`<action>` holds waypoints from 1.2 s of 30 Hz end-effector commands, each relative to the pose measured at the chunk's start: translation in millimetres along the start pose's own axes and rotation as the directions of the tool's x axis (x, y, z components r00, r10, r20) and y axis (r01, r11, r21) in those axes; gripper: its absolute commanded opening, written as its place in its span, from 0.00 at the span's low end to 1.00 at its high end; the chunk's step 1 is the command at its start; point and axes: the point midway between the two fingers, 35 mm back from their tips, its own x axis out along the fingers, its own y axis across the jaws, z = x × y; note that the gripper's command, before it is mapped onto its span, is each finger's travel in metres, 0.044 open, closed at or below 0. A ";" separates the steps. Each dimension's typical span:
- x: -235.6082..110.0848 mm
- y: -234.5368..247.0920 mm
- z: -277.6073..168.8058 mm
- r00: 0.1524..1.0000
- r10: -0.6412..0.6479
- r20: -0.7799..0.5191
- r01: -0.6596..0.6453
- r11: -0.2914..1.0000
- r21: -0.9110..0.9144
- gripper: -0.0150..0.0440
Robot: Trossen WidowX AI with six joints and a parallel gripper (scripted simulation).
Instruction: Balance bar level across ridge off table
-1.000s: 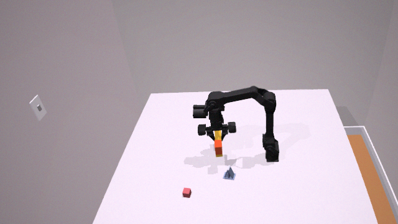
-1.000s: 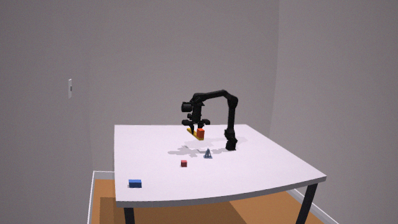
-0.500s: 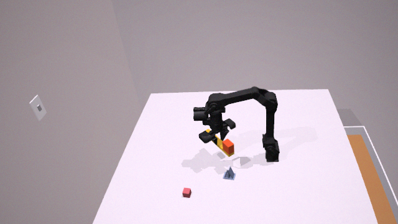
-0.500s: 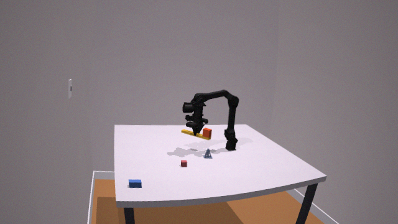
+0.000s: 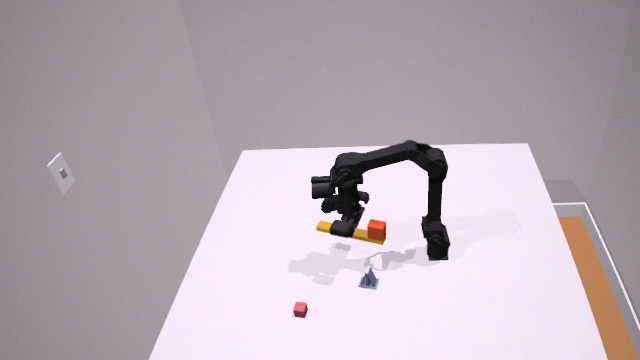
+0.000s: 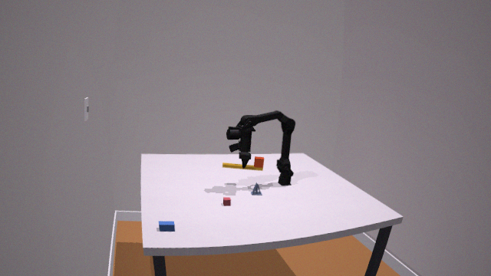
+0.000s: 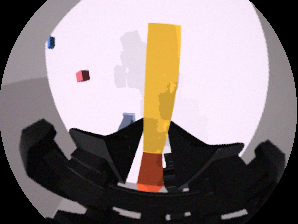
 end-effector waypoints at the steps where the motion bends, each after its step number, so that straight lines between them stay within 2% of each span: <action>1: -0.3 4.4 -2.6 1.000 0.003 -0.004 -0.004 0.989 -0.146 0.25; 8: -0.4 12.2 -5.5 1.000 0.004 -0.004 -0.005 0.911 -0.412 0.25; 16: -0.6 22.0 -9.1 1.000 0.005 -0.004 -0.007 0.737 -0.676 0.25; 26: -0.9 35.7 -14.5 1.000 0.006 -0.005 -0.007 0.418 -0.908 0.25; 36: -1.2 50.7 -22.1 1.000 0.007 -0.006 -0.006 0.034 -0.999 0.25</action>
